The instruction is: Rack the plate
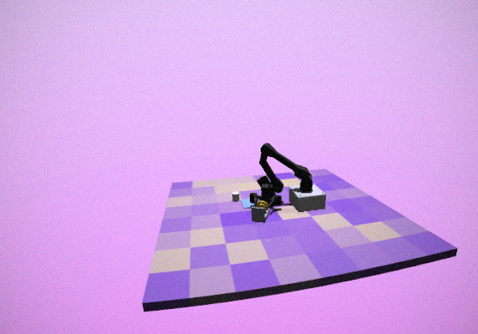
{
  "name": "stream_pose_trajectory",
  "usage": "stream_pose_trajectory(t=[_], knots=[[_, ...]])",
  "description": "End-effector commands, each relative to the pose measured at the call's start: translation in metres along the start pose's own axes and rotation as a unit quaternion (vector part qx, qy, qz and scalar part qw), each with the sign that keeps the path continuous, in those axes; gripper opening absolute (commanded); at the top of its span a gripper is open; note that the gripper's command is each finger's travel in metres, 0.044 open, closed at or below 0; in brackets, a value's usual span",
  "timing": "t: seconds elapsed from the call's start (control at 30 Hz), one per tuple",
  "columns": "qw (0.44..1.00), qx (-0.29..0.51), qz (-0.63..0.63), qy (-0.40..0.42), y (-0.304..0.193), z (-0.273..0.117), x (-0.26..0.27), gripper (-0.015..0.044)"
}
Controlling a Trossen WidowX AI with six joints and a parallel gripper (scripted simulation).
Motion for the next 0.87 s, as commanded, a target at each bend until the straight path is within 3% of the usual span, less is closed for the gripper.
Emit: stream_pose_trajectory(t=[0.0, 0.37, 0.53, 0.83], knots=[[1.0, -0.001, 0.0, 0.0, 0.007, 0.0, 0.0, 0.04], [1.0, -0.012, -0.005, -0.001, 0.11, -0.007, 0.009, 0.04], [1.0, -0.013, 0.001, -0.008, 0.117, -0.007, 0.006, 0.04], [0.99, 0.0, 0.092, -0.103, 0.127, -0.002, -0.04, 0.04]])
Point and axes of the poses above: the point midway between the two fingers, 35 mm back from their tips, its own z axis out along the fingers, its own x axis across the jaws, y = z × x, the point moved 4 cm from there along -z, back along the fingers, and after that the axes turned 11 degrees about z, right-handed, at the moved point
